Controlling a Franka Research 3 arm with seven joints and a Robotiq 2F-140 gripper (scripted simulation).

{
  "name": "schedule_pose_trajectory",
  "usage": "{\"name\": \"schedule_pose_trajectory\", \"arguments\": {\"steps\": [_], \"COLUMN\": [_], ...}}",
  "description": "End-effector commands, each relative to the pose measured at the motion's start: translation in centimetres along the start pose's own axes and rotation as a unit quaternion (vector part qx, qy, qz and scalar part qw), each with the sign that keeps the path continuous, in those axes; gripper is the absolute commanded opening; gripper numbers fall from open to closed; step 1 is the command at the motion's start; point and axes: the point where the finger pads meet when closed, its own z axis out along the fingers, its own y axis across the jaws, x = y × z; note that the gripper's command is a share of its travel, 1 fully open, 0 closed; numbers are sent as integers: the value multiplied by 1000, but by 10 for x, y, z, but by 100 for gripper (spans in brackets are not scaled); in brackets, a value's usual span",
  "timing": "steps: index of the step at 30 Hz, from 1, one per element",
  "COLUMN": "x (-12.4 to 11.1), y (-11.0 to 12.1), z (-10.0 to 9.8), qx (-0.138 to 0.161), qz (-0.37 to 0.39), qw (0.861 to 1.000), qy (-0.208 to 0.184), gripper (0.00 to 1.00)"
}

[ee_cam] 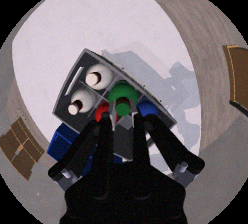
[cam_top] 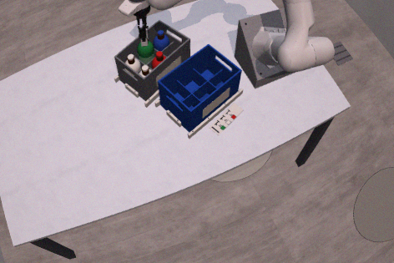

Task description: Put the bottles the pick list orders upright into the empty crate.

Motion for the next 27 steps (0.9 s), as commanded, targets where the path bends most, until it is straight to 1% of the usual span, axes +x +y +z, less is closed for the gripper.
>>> {"name": "schedule_pose_trajectory", "arguments": {"steps": [1,27], "x": [1,1], "y": [1,1], "z": [-10,-50], "qx": [0,0], "qz": [-3,-3], "qw": [1000,1000], "qy": [3,3], "gripper": [0,0]}}
